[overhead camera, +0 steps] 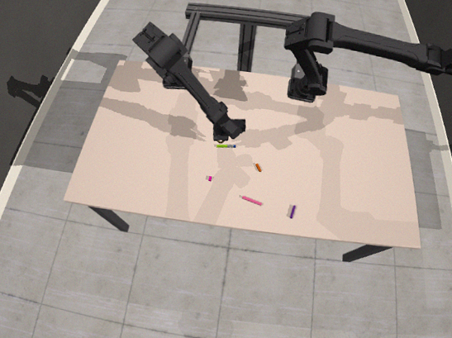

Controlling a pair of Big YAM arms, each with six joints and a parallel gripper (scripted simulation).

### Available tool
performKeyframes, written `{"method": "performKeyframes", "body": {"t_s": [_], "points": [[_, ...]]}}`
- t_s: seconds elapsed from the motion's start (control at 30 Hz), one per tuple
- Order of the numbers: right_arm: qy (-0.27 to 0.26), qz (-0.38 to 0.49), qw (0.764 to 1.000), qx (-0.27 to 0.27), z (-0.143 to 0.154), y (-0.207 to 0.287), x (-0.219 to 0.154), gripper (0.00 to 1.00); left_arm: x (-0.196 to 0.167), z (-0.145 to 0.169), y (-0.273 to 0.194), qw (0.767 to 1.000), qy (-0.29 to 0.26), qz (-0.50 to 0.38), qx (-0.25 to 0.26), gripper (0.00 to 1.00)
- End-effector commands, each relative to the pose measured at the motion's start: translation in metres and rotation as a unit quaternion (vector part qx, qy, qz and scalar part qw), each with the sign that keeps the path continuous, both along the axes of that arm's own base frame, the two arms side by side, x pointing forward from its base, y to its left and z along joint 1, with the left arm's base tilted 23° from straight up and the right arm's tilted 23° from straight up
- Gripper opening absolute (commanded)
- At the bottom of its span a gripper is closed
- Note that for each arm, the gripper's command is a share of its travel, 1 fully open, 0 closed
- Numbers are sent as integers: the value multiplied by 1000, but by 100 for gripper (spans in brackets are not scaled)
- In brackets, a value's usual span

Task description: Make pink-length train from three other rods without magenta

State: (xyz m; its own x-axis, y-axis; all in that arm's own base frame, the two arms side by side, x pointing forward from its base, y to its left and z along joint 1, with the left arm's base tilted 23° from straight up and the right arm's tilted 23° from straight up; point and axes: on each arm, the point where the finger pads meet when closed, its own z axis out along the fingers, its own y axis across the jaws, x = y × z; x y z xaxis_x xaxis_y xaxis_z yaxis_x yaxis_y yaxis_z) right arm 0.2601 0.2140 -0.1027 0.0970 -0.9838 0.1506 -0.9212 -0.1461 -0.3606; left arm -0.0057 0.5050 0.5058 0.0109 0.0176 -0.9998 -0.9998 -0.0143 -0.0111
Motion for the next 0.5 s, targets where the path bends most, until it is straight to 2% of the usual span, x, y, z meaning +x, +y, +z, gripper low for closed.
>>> {"method": "performKeyframes", "body": {"t_s": [0.0,0.3,0.43,0.47], "points": [[-7,-5,1000,9,22,10,-6,23,-5,48,-2,999,6,4,44,100],[-7,-5,1000,10,43,13,-14,23,-5,48,-2,999,6,4,44,100],[-3,-7,1000,4,40,10,-15,23,-5,48,-2,999,6,4,44,100],[-1,-9,1000,1,38,8,-15,100,-5,48,-2,999,6,4,44,100]]}}
